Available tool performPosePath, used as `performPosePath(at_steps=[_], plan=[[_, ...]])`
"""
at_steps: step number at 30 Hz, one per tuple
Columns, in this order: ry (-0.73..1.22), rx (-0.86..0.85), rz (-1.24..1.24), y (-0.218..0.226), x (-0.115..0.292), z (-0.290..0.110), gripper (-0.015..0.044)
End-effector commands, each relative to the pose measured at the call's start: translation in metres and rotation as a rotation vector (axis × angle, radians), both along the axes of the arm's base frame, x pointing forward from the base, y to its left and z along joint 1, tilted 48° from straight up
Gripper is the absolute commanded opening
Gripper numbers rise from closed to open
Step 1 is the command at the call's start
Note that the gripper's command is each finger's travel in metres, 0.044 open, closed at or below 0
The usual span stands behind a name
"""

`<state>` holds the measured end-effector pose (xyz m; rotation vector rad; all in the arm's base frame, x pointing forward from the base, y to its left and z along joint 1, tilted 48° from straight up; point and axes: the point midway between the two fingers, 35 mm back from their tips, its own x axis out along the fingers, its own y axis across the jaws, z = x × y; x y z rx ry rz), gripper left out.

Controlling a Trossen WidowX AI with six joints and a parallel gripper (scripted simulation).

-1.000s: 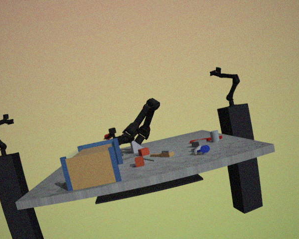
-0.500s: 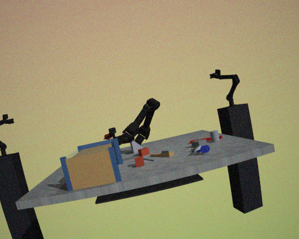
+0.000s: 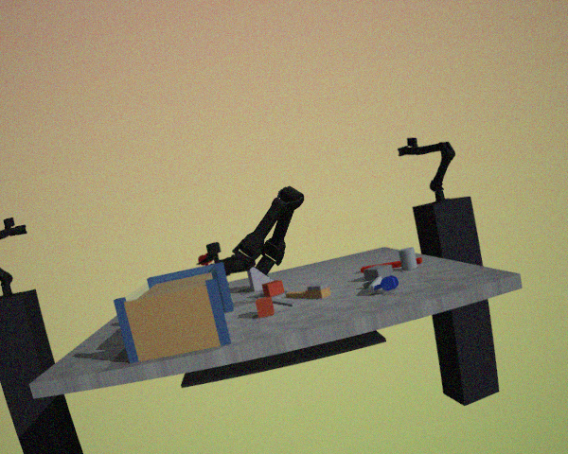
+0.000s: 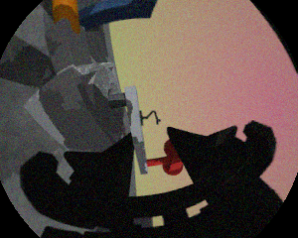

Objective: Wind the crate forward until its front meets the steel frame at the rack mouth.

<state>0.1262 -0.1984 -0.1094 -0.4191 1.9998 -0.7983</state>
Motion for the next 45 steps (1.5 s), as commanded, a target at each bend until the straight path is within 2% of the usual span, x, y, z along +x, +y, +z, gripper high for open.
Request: performPosePath(at_steps=[1,8,16,28,32,38,45], plan=[[0.016,-0.005,0.005,0.0,-0.003,0.002,0.024],[-0.005,0.005,0.002,0.007,0.01,0.007,0.024],[-0.001,0.006,0.0,0.062,0.057,0.068,0.024],[0.0,0.005,0.0,0.064,0.058,0.07,0.024],[-0.002,0.01,0.004,0.045,0.06,0.085,0.024],[0.01,0.002,0.006,-0.01,0.053,0.135,0.024],[0.011,0.002,0.005,-0.012,0.052,0.137,0.024]])
